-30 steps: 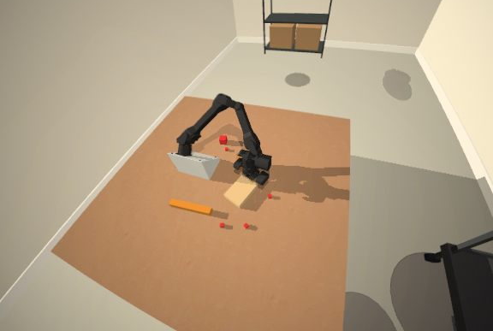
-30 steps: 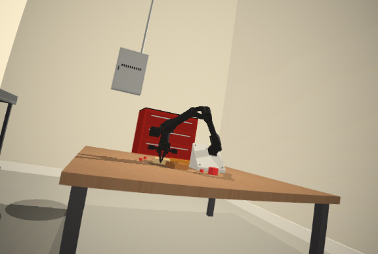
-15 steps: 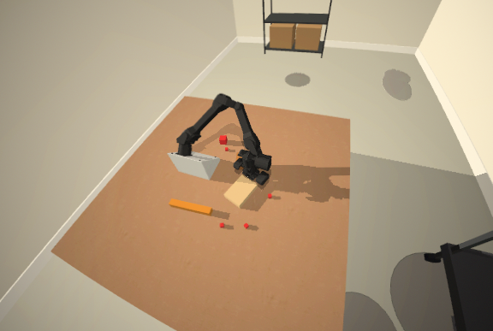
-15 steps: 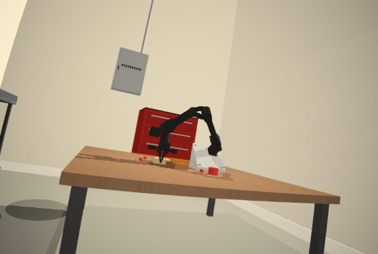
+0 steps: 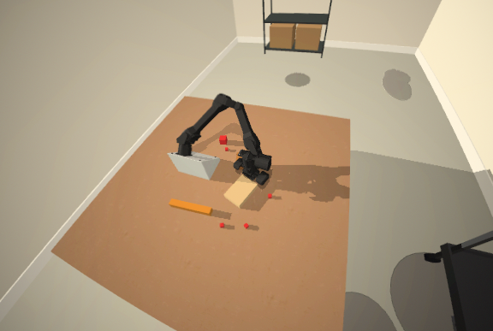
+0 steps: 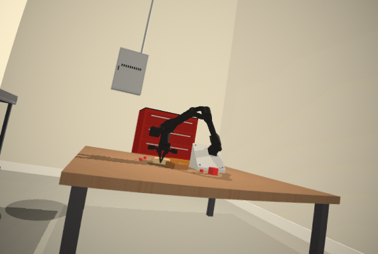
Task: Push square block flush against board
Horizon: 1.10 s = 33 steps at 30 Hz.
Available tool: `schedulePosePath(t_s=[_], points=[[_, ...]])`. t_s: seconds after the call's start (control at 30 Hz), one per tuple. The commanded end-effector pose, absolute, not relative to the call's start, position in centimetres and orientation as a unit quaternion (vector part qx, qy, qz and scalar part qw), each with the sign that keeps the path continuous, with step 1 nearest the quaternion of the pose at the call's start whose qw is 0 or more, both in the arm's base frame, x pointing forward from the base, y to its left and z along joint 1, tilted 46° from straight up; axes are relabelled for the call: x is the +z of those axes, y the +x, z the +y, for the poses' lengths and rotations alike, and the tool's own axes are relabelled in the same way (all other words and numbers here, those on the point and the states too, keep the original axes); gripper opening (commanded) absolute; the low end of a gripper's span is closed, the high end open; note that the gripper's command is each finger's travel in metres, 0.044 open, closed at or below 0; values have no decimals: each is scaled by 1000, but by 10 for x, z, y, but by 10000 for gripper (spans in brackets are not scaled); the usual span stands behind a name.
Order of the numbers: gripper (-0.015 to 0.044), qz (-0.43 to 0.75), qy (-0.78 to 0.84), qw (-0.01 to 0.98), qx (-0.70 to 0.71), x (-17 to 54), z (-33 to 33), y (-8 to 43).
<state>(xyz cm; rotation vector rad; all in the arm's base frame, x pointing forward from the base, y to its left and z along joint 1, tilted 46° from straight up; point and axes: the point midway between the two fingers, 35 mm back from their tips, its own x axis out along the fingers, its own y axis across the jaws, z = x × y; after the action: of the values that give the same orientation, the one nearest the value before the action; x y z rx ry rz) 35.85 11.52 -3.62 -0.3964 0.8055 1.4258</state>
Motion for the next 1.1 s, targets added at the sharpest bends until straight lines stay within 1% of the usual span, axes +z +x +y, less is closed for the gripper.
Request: schedulePosePath(t_s=[0.0,0.97,1.07], points=[[0,361,-176,663,632,-38,116,357],[0,360,-176,663,633,-7,147,370],[0,360,-176,663,632,-2,135,370]])
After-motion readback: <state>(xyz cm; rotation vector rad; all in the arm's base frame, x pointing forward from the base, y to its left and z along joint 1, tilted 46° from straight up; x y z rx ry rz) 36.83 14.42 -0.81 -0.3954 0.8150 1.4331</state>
